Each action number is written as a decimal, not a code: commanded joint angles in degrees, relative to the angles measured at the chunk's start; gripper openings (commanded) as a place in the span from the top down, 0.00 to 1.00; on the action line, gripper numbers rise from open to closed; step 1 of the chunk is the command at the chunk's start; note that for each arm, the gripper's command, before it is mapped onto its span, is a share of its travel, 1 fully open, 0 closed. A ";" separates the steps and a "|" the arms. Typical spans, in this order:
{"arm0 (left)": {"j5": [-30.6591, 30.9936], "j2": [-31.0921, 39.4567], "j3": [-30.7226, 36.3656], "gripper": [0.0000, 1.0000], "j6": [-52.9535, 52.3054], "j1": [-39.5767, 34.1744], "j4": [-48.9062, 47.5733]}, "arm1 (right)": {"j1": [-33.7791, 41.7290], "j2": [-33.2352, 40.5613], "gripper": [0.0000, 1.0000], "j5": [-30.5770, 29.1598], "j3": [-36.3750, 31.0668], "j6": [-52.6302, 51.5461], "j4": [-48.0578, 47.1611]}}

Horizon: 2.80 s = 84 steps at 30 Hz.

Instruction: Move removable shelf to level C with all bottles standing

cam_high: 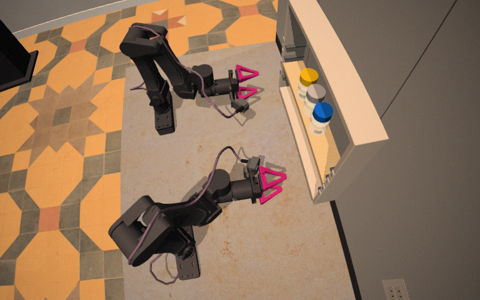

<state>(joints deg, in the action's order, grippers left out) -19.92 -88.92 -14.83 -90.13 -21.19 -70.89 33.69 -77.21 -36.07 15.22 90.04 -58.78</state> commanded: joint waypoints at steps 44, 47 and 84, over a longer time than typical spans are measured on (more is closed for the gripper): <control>2.60 -9.34 -5.74 0.00 0.12 2.54 -6.78 | -4.21 -10.04 0.00 4.51 4.51 -0.03 -8.73; 2.60 -9.34 -5.74 0.00 0.12 2.54 -6.78 | -4.21 -10.04 0.00 4.51 4.51 -0.03 -8.73; 2.56 15.26 -17.18 0.00 0.07 2.52 29.01 | -4.19 9.90 0.00 4.45 19.18 0.09 25.63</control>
<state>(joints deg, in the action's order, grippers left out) -17.72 -74.67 -30.41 -90.28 -19.29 -45.80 30.20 -68.82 -32.03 32.25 90.37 -36.58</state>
